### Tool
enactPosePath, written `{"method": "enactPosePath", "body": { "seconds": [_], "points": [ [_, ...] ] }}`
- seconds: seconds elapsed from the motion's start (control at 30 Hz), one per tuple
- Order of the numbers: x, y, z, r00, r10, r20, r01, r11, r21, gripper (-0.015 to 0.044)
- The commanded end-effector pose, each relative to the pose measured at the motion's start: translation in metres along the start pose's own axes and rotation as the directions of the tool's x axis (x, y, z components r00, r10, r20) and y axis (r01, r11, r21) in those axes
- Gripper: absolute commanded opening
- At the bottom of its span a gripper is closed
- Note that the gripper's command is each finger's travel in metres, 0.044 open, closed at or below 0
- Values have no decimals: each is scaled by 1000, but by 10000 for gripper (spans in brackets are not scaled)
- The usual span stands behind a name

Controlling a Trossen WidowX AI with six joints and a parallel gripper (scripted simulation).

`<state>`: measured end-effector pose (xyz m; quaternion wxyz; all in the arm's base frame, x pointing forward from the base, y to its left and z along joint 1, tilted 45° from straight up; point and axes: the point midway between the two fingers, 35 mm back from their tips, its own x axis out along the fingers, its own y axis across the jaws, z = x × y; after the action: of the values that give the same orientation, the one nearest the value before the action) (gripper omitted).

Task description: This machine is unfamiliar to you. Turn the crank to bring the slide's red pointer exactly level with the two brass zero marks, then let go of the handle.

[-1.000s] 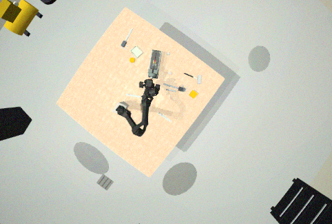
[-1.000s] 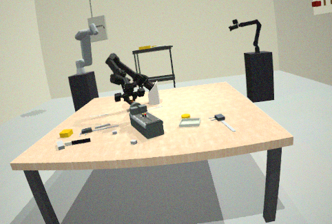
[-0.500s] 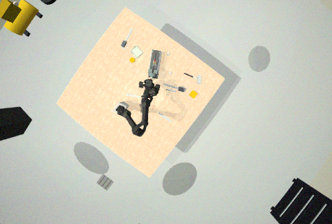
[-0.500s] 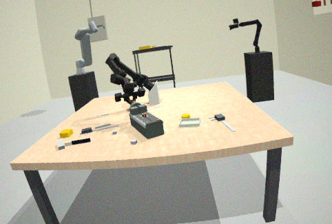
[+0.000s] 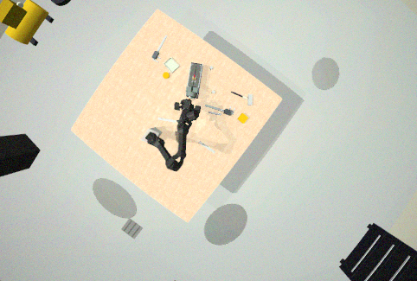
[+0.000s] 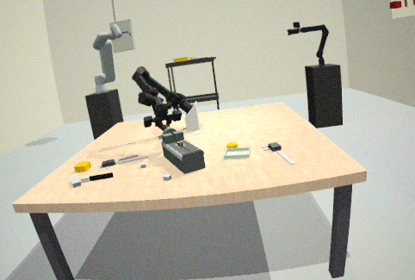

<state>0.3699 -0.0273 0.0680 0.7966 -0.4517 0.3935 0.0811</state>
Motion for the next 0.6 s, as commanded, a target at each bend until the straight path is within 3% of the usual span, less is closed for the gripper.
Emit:
{"method": "enactPosePath", "body": {
  "seconds": [0.0, 0.57],
  "points": [
    [1, 9, -1, 1000, 24, -3, -24, 1000, -6, 0],
    [2, 10, -2, 1000, 24, -3, -24, 1000, -6, 0]
  ]
}}
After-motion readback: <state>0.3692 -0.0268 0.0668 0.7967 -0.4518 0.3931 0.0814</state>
